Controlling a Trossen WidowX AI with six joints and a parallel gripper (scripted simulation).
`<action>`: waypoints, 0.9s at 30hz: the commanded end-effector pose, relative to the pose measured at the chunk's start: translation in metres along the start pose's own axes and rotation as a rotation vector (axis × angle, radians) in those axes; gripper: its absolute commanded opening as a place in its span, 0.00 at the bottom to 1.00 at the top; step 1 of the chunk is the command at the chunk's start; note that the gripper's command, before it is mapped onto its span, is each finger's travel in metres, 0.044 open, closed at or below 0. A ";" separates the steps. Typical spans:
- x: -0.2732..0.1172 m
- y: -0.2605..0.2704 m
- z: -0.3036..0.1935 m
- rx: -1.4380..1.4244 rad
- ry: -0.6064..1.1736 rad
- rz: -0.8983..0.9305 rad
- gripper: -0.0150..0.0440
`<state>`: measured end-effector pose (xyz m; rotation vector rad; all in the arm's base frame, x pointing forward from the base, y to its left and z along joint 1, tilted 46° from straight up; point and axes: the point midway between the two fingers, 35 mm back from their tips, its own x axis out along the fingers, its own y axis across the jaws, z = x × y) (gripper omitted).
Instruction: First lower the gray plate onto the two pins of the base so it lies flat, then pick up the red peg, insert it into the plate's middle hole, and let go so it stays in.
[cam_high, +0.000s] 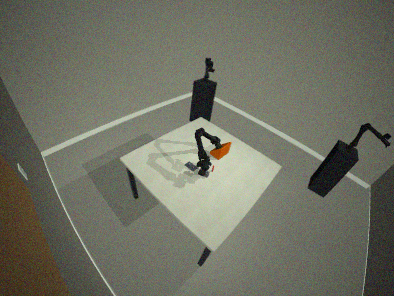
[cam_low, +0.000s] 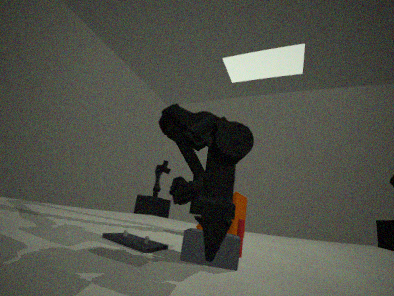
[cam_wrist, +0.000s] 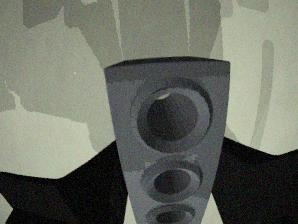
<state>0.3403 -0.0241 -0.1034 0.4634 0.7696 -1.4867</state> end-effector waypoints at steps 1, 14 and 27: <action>-0.008 0.003 -0.001 0.001 0.000 0.002 0.25; -0.047 0.011 -0.004 0.000 0.006 0.005 0.25; -0.088 0.013 -0.007 0.000 0.008 0.005 0.25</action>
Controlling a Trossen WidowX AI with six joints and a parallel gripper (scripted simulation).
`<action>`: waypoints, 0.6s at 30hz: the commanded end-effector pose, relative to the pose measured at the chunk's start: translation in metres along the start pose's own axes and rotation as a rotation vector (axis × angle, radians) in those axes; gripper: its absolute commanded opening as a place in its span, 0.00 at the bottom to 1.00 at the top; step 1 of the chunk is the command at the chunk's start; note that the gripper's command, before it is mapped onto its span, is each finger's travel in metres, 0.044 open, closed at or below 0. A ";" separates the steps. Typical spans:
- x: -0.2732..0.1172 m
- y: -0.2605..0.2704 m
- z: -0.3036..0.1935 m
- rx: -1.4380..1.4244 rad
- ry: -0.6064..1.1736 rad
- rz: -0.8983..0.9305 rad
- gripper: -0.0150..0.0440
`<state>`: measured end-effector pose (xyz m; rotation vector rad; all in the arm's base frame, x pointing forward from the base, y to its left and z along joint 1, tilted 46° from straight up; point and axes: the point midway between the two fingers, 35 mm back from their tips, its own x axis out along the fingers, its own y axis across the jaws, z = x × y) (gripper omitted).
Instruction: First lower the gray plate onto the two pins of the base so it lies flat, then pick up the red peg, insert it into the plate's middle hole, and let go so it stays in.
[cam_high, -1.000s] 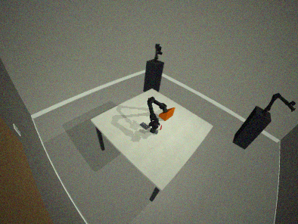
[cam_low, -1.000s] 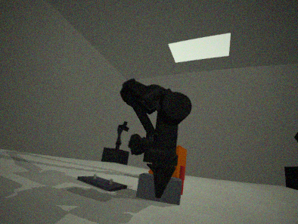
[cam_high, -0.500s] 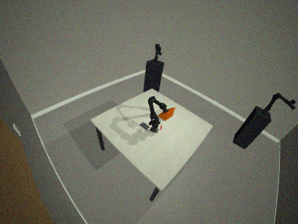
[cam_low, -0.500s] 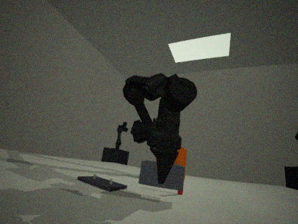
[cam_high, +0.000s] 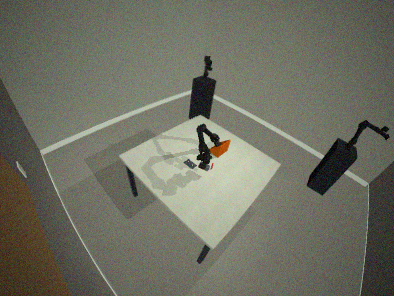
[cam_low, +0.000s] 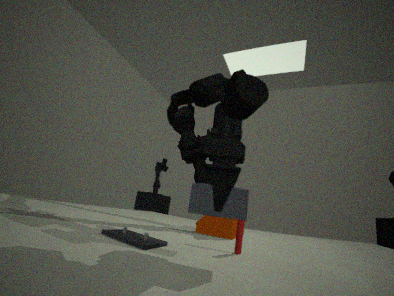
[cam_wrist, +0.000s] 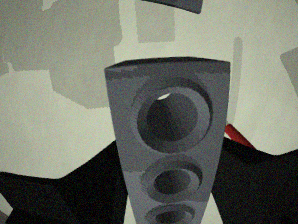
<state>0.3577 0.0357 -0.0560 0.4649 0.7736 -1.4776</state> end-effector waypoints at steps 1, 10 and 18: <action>-0.014 0.000 -0.001 0.004 0.004 -0.002 0.25; -0.043 -0.002 -0.002 0.005 0.003 -0.003 0.25; -0.056 -0.004 0.000 0.009 0.002 -0.004 0.25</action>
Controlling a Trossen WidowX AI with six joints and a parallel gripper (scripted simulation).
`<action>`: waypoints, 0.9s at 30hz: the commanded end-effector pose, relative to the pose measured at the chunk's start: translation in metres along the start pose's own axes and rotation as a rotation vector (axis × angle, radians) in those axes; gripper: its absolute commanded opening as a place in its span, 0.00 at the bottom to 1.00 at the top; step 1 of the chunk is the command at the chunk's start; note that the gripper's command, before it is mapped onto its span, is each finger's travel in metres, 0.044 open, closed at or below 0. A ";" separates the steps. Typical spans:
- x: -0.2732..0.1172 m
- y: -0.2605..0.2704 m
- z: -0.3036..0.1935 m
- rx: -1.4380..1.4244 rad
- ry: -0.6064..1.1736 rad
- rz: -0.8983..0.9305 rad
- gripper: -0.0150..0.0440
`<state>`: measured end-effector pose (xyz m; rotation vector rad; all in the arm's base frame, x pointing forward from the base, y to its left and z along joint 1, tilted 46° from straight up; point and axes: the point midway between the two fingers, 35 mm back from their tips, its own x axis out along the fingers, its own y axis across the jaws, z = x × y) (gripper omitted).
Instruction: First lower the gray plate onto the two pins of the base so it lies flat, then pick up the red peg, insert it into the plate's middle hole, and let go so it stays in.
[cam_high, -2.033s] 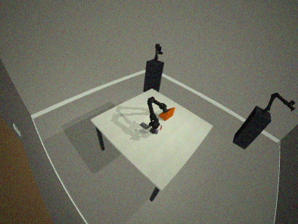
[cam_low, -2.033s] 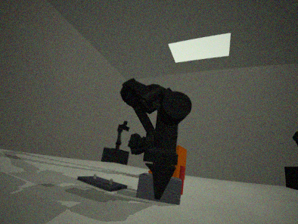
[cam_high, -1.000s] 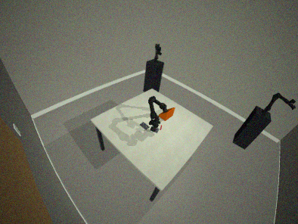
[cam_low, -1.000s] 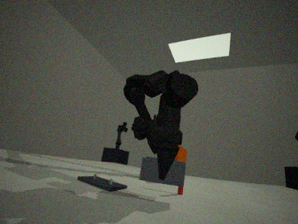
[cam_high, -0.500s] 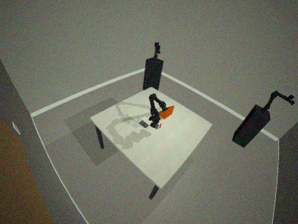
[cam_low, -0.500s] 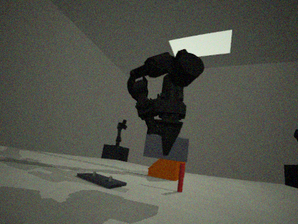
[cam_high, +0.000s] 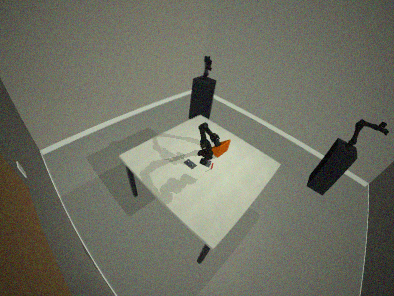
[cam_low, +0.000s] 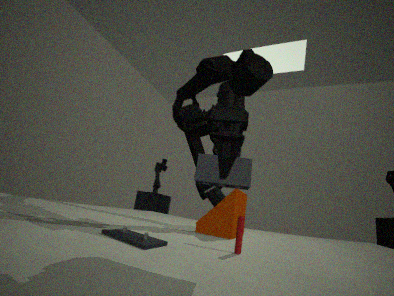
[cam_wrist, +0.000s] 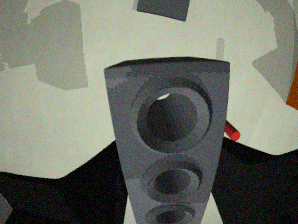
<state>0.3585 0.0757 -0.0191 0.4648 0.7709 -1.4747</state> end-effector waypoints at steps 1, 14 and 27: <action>-0.001 0.000 0.005 0.012 0.005 -0.007 0.25; 0.016 0.001 0.044 0.069 0.016 -0.003 0.25; 0.035 -0.004 0.082 0.129 0.019 0.000 0.25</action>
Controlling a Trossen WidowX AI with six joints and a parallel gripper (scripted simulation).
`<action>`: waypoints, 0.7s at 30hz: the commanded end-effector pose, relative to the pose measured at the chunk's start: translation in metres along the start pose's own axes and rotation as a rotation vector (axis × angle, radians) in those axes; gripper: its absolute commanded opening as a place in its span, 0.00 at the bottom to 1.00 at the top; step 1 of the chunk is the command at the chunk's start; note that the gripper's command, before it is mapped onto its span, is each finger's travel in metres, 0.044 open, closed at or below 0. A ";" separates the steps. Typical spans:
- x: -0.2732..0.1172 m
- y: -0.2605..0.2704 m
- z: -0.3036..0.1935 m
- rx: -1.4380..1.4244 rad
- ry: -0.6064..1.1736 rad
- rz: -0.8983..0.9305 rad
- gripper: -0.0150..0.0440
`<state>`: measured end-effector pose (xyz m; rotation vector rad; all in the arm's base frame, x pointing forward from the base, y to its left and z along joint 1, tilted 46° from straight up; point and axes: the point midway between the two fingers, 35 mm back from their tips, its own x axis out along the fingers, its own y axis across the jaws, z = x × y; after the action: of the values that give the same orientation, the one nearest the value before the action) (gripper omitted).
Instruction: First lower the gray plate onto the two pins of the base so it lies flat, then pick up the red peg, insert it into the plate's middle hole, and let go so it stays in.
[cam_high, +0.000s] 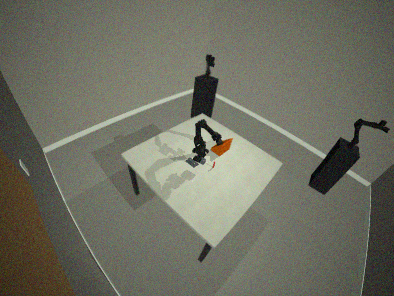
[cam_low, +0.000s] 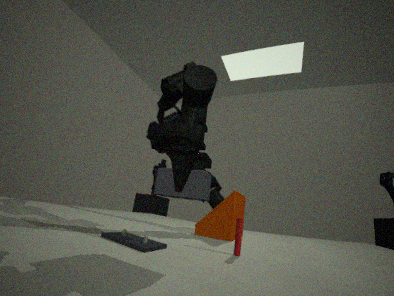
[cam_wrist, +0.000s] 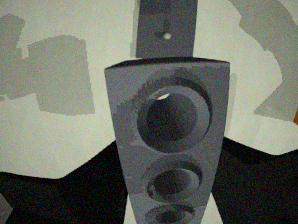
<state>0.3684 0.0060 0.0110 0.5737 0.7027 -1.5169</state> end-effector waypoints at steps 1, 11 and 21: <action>0.009 -0.002 0.014 0.016 -0.005 -0.006 0.25; 0.022 -0.006 0.043 0.063 -0.010 -0.006 0.25; 0.036 -0.014 0.072 0.111 -0.020 -0.008 0.25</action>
<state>0.3607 -0.0588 0.0337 0.6391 0.6203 -1.5608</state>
